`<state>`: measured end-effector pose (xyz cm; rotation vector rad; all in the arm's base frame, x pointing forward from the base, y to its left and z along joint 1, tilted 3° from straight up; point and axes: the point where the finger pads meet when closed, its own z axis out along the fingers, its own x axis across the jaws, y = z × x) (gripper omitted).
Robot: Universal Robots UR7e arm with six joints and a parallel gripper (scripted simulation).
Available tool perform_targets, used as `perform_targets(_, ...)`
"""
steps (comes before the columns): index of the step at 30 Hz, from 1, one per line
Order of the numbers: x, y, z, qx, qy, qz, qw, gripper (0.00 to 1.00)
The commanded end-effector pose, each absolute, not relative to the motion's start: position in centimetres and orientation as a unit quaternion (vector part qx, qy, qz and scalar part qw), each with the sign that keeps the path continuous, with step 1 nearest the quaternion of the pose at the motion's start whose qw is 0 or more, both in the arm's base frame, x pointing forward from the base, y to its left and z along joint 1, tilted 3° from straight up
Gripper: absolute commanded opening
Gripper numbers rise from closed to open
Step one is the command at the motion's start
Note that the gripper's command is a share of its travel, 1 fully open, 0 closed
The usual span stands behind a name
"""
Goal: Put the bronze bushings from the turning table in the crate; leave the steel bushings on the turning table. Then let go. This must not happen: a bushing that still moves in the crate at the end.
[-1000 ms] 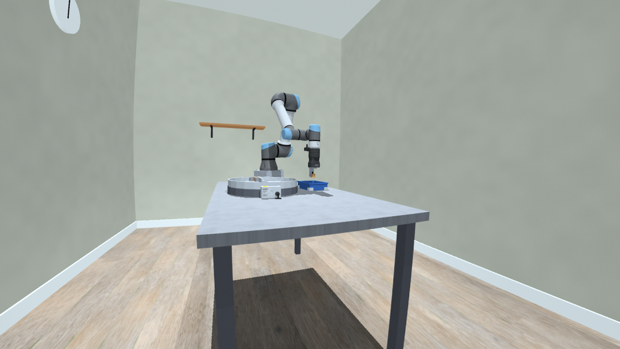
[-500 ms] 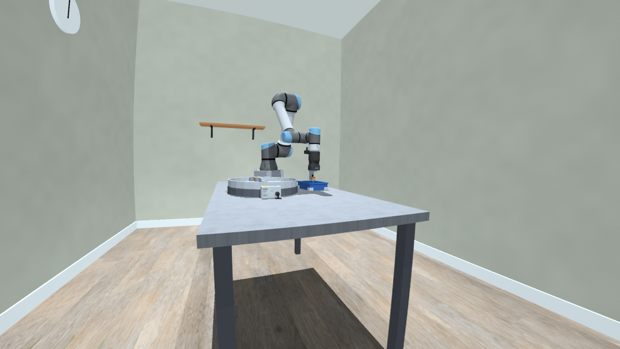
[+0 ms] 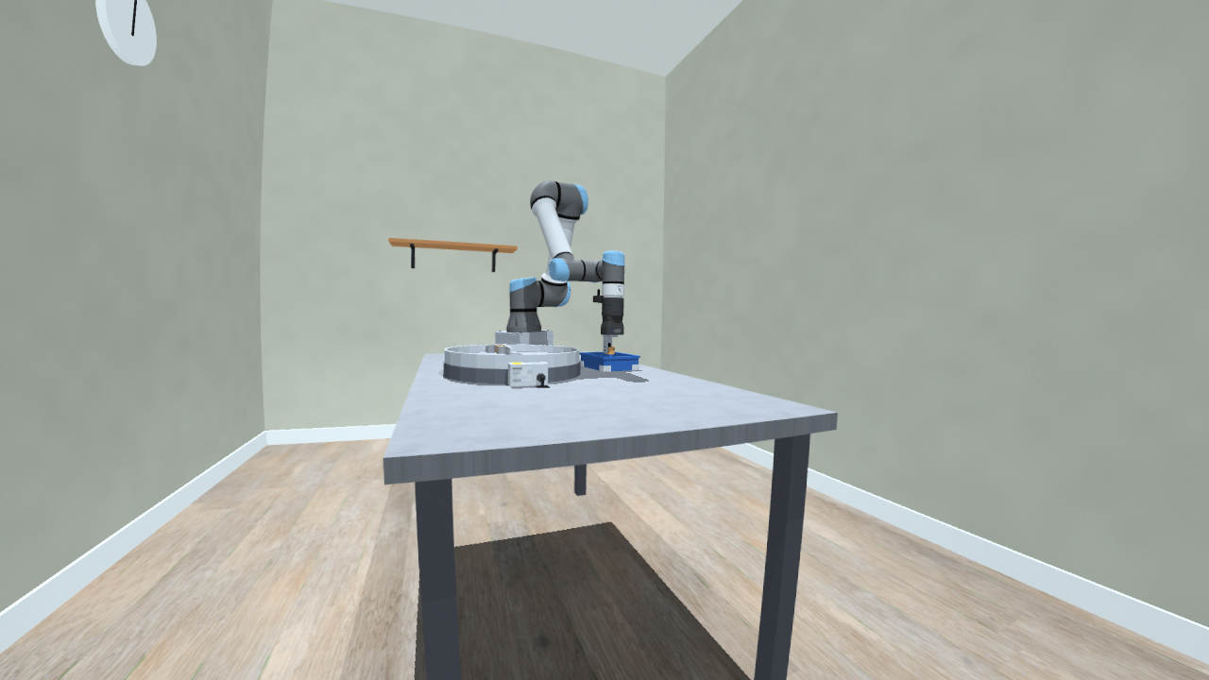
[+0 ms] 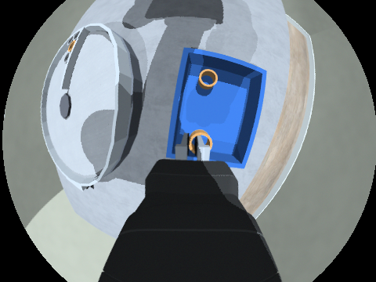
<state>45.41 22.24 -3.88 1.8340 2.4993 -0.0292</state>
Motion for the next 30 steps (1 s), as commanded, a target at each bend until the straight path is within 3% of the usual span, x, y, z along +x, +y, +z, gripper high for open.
perform_targets(1,45.4,22.2,-4.2,0.591,0.806,-0.009,0.021,0.00)
perform_targets(30,45.5,22.2,-5.4,0.591,0.806,-0.009,0.021,0.00)
